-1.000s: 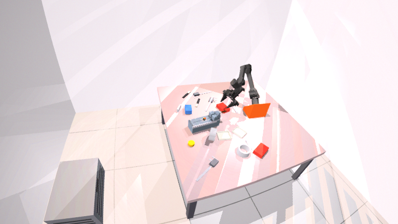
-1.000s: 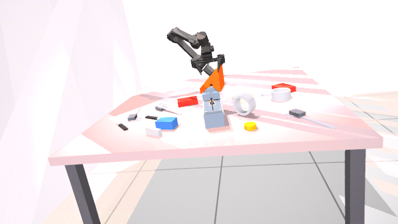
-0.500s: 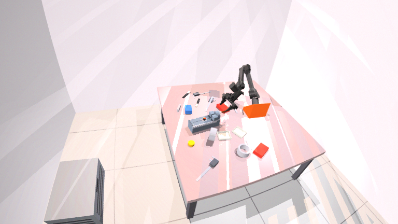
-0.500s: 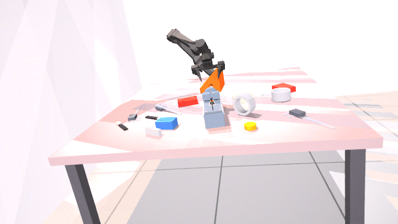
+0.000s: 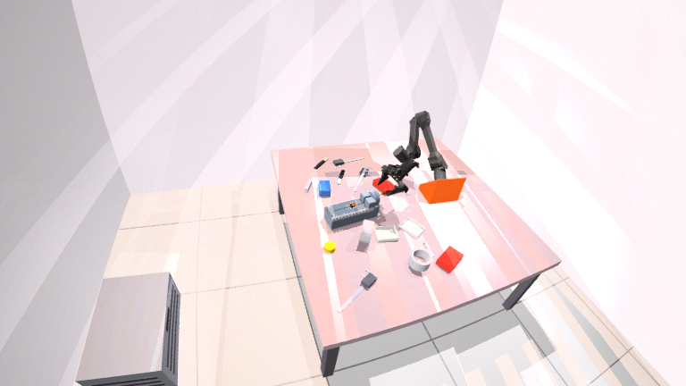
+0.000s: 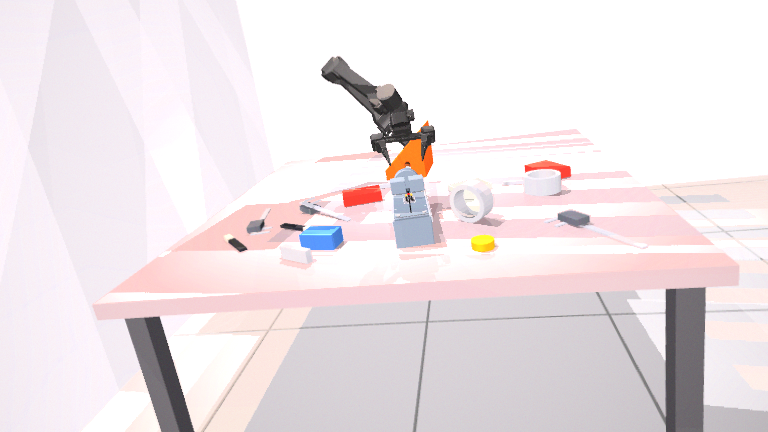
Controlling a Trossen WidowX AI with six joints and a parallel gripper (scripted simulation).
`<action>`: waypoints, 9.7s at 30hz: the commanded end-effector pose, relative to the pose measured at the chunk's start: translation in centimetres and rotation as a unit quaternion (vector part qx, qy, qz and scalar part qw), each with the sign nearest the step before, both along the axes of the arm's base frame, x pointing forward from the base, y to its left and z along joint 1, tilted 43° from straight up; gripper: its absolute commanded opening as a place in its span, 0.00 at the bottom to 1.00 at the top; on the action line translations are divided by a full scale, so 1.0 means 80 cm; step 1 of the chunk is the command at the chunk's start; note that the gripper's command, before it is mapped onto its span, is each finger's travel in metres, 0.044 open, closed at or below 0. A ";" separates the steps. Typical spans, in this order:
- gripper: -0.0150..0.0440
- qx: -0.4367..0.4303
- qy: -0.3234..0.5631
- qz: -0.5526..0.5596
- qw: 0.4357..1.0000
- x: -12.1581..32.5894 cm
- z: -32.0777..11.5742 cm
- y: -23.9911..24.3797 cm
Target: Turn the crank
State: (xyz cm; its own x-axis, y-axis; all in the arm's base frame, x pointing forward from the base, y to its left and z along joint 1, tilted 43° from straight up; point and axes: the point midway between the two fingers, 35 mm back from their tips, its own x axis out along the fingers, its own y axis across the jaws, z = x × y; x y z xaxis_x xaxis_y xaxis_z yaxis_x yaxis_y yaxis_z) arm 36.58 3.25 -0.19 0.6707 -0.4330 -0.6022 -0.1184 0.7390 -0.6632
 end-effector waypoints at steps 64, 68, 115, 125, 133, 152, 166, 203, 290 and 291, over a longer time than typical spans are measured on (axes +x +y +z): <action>0.25 -0.004 0.009 0.001 1.000 -0.011 -0.052 -0.024; 0.25 -0.004 0.009 0.001 1.000 -0.011 -0.054 -0.024; 0.25 -0.005 0.010 0.001 1.000 -0.013 -0.095 -0.063; 0.25 -0.006 0.010 0.001 1.000 -0.012 -0.093 -0.077; 0.25 -0.006 0.010 0.001 1.000 -0.012 -0.090 -0.086; 0.25 -0.006 0.010 0.001 1.000 -0.010 -0.083 -0.093; 0.25 -0.006 0.010 0.001 1.000 -0.009 -0.080 -0.096; 0.25 -0.006 0.010 0.001 1.000 -0.008 -0.070 -0.102; 0.25 -0.004 0.009 0.001 1.000 -0.008 -0.030 -0.035; 0.25 -0.004 0.009 0.001 1.000 -0.008 -0.031 -0.035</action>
